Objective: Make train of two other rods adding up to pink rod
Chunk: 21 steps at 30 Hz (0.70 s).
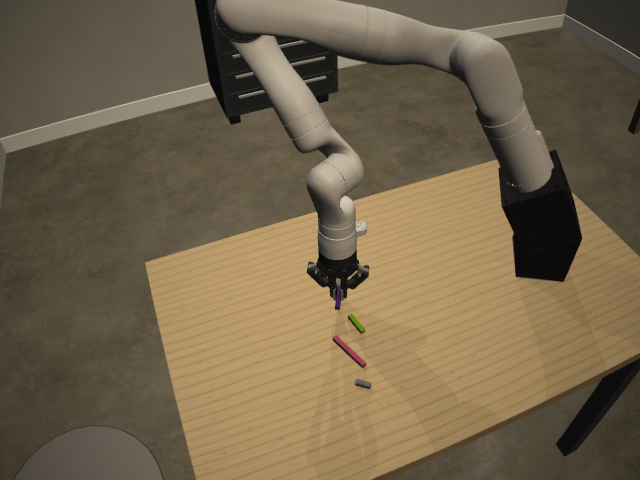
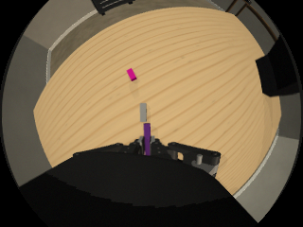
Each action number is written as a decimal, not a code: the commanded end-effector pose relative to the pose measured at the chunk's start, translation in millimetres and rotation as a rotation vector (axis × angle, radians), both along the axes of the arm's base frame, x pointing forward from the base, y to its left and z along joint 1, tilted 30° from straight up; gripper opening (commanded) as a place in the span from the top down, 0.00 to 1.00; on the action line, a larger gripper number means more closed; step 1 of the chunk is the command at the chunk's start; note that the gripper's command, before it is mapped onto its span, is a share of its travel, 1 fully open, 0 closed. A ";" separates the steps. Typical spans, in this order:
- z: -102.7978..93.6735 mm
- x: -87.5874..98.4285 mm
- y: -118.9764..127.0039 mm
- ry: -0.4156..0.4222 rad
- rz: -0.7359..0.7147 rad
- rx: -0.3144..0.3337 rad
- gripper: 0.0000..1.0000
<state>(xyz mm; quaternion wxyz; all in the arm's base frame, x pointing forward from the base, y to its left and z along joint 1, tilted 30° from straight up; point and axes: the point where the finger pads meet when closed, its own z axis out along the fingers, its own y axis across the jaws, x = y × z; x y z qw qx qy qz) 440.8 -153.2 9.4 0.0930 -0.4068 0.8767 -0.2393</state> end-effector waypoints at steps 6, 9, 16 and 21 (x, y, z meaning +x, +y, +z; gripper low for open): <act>1.1 3.1 -3.8 -0.008 -0.009 -0.002 0.95; 1.6 3.8 -4.4 -0.009 -0.012 -0.001 0.95; 3.3 6.2 -6.3 -0.010 -0.013 0.000 0.95; 3.5 6.5 -6.5 -0.010 -0.013 0.000 0.95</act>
